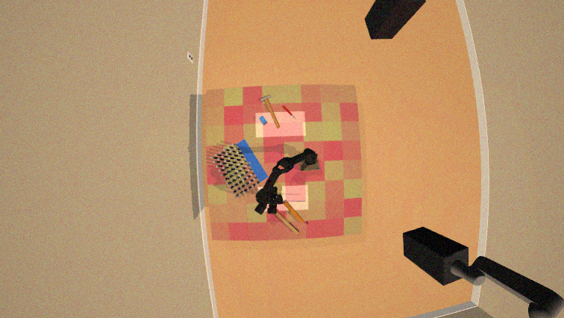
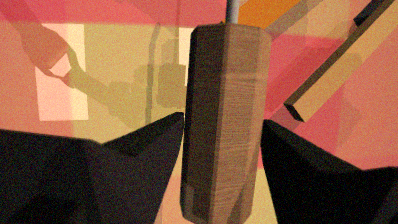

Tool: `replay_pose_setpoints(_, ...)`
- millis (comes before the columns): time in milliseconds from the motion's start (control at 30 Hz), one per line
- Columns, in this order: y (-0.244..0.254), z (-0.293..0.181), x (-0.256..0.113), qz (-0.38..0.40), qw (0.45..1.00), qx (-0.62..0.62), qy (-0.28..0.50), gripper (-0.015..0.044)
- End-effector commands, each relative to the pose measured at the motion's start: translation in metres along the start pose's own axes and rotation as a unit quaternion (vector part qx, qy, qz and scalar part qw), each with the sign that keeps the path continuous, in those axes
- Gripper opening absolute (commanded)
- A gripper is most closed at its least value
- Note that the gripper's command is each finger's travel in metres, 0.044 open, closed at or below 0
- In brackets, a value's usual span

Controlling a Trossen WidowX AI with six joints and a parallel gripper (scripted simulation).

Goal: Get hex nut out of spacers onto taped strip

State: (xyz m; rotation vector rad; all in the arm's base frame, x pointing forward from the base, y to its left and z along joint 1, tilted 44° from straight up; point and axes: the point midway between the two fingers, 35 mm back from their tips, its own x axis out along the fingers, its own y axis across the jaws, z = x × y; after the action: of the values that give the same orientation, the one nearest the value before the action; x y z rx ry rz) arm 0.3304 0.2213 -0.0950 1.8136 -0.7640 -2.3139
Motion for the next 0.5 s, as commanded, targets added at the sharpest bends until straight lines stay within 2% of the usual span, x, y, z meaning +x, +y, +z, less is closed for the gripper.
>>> replay_pose_setpoints(0, 0.0011, -0.0012, 0.0042, 0.002, 1.0, -0.003, 0.001, 0.0)
replay_pose_setpoints(467, 0.0034, -0.0052, 0.0139, 0.002, 1.0, -0.003, 0.001, 0.0)
